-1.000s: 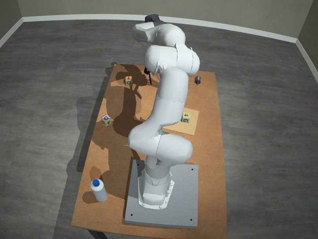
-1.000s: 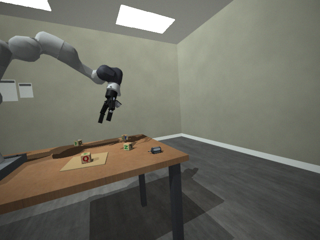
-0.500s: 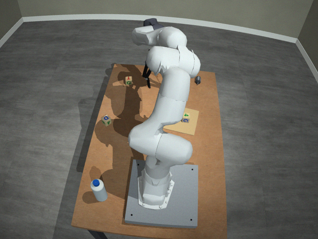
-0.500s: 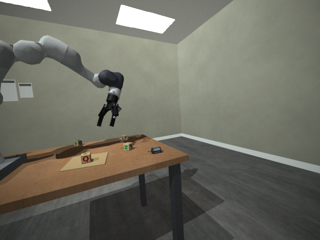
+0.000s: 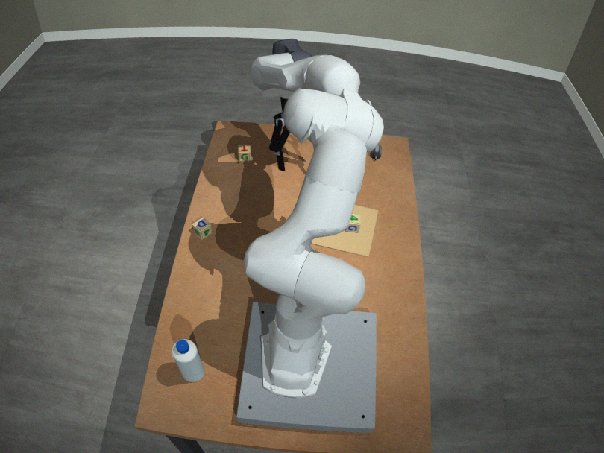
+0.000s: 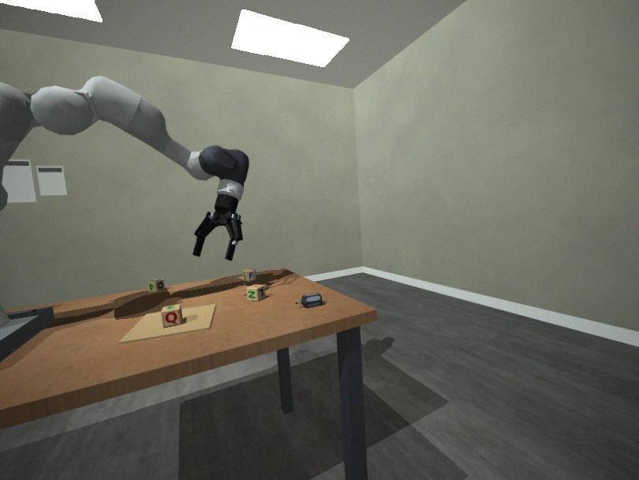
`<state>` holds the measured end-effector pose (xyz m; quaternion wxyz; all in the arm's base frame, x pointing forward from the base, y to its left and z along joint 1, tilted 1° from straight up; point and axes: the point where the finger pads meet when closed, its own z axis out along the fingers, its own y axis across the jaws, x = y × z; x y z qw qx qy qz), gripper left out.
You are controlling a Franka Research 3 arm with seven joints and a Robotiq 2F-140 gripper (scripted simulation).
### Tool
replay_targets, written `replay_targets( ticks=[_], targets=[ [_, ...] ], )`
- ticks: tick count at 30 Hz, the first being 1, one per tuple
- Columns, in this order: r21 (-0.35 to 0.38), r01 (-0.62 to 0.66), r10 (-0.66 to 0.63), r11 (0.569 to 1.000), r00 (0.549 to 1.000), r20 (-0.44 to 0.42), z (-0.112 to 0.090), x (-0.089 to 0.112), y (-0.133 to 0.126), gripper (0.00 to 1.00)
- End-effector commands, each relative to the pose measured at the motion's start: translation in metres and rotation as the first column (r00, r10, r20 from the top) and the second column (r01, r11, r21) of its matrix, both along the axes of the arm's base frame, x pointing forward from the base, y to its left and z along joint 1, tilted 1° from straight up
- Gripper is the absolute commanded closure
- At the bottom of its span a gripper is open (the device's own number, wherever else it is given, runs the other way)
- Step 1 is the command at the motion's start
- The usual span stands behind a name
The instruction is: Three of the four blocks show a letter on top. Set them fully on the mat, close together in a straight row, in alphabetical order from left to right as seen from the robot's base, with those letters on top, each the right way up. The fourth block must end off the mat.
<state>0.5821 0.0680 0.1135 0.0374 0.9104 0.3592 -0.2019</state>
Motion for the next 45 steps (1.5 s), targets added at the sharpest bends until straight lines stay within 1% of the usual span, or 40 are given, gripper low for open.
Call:
replay_targets(
  ticks=[1,3,4,11,18,20,21,35,37,38,45],
  targets=[
    [0.060,-0.124,0.125,0.990,0.992,-0.013,-0.004,0.006,0.002,0.00],
    [0.060,-0.124,0.125,0.990,0.992,-0.013,-0.004,0.006,0.002,0.00],
    [0.082,-0.155,0.156,0.985,0.988,-0.014,-0.006,0.008,0.004,0.00],
    [0.143,-0.235,0.238,0.961,0.971,-0.007,-0.012,0.014,0.009,0.00],
    [0.205,-0.310,0.315,0.928,0.949,0.012,-0.015,0.021,0.013,0.00],
    [0.205,-0.310,0.315,0.928,0.949,0.012,-0.015,0.021,0.013,0.00],
    [0.227,-0.337,0.341,0.914,0.940,0.022,-0.016,0.024,0.014,0.00],
    [0.334,-0.471,0.463,0.817,0.880,0.107,-0.014,0.044,0.014,0.00],
    [0.334,-0.471,0.463,0.817,0.880,0.107,-0.014,0.044,0.014,0.00],
    [0.351,-0.493,0.481,0.796,0.867,0.128,-0.013,0.048,0.013,0.00],
    [0.390,-0.553,0.523,0.736,0.831,0.192,-0.008,0.062,0.007,0.00]
  ],
)
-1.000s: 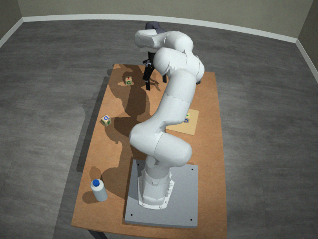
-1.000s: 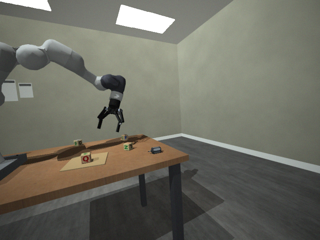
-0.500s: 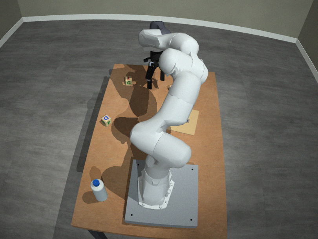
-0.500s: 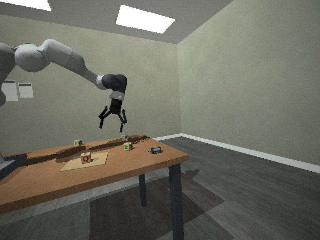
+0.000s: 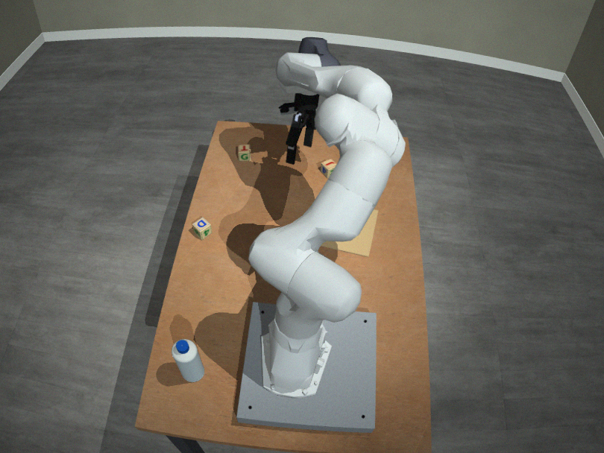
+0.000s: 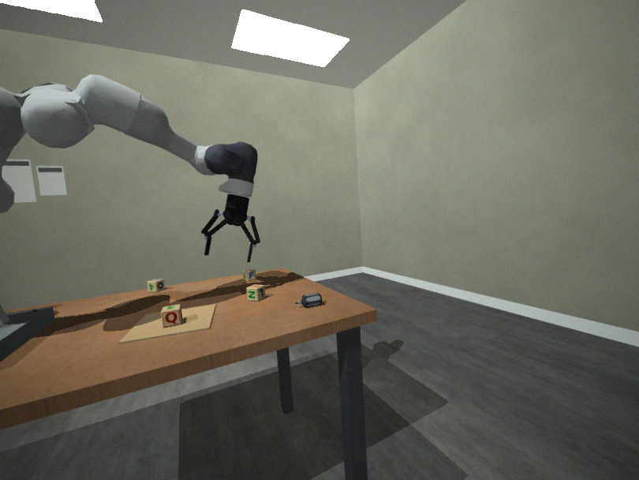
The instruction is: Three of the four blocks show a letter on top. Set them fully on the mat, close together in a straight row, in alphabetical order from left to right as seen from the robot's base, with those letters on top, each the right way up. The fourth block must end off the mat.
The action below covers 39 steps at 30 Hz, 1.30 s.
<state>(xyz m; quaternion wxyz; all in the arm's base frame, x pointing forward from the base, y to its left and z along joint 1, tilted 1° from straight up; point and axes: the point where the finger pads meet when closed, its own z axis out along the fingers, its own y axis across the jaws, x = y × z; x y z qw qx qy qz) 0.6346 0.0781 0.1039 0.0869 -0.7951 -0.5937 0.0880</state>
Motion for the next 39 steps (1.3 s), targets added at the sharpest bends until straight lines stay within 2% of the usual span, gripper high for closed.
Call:
replay_targets(
  ticks=[1,9,13,24,26,33,39],
  targets=[
    [0.061,-0.121,0.119,0.991,0.992,0.036,0.002,0.011,-0.005,0.00],
    [0.116,-0.169,0.160,0.979,0.984,0.080,0.008,0.023,-0.014,0.00],
    [0.166,-0.213,0.193,0.963,0.973,0.131,0.015,0.036,-0.028,0.00],
    [0.245,-0.286,0.226,0.926,0.943,0.245,0.028,0.060,-0.068,0.00],
    [0.245,-0.286,0.226,0.926,0.943,0.245,0.028,0.060,-0.068,0.00],
    [0.280,-0.322,0.228,0.905,0.919,0.321,0.036,0.073,-0.102,0.00],
    [0.283,-0.326,0.227,0.902,0.916,0.331,0.037,0.075,-0.107,0.00]
  ],
)
